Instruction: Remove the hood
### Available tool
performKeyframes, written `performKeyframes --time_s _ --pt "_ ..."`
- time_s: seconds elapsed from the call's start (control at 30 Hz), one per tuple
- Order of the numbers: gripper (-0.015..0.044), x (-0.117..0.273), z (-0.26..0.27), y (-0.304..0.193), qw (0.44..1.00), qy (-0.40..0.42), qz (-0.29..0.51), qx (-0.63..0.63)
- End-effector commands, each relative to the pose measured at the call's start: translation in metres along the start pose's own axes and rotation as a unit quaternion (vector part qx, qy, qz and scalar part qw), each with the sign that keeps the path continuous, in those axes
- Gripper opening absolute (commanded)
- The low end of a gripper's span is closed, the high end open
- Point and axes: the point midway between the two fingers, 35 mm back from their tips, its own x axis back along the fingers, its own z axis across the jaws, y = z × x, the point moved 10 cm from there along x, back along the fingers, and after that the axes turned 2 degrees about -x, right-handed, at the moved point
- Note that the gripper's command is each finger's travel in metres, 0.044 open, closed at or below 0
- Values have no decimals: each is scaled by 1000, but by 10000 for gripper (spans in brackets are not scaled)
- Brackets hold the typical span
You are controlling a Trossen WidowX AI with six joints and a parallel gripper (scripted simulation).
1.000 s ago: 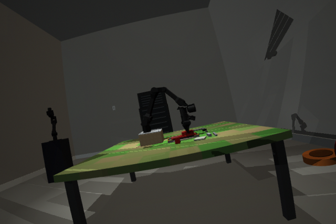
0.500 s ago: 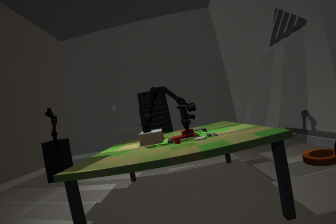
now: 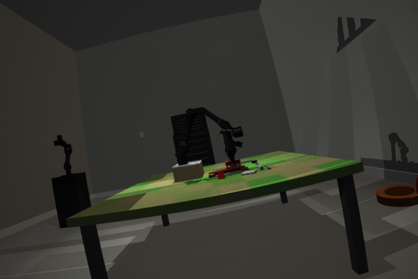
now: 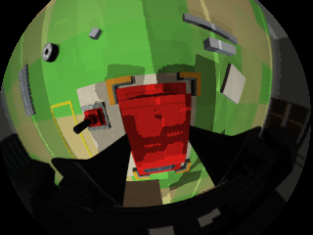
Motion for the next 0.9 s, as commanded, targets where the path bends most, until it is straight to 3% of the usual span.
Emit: performKeyframes --time_s 0.0,0.43,0.87 --pt "0 5 0 1 1000 -1 -3 -1" --pt "0 50 0 1 1000 -1 -3 -1" --pt "0 43 42 4 1000 2 0 1"
